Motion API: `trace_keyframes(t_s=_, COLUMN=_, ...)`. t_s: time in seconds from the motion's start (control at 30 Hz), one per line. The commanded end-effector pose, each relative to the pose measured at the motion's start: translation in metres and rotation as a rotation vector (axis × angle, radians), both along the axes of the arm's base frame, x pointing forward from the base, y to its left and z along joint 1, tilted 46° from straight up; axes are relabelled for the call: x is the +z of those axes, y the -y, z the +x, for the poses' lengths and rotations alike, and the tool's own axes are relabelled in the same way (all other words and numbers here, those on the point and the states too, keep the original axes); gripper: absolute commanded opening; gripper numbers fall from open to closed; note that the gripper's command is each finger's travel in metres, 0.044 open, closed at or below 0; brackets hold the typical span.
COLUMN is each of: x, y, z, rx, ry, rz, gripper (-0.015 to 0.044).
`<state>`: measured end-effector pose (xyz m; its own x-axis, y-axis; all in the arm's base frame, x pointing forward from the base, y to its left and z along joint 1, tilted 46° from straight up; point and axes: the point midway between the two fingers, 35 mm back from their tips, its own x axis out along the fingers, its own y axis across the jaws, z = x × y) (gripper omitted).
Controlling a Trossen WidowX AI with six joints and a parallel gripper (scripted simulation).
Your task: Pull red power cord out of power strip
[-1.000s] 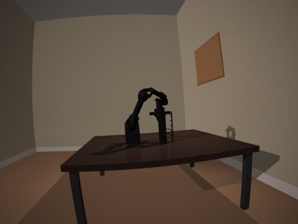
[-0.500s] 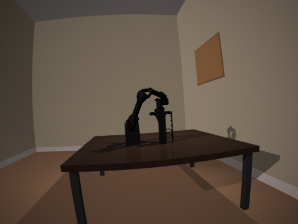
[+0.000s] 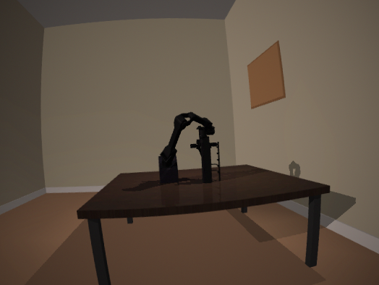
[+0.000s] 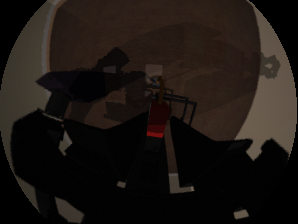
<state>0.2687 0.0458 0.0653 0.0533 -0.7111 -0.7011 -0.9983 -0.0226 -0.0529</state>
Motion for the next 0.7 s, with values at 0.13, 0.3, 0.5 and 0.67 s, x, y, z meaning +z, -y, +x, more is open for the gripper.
trace_keyframes(t_s=0.13, x=-0.0036, y=0.006, z=-0.0019, rx=-0.002, ry=-0.009, rz=-0.008, gripper=0.016)
trace_keyframes(t_s=0.3, x=-0.0027, y=0.0037, z=-0.0007, rx=-0.003, ry=-0.003, rz=-0.002, gripper=0.0134)
trace_keyframes(t_s=0.5, x=-0.0027, y=0.0037, z=-0.0007, rx=-0.003, ry=-0.003, rz=-0.002, gripper=0.0055)
trace_keyframes(t_s=0.67, x=-0.0027, y=0.0037, z=-0.0007, rx=-0.003, ry=-0.003, rz=-0.002, gripper=0.0021)
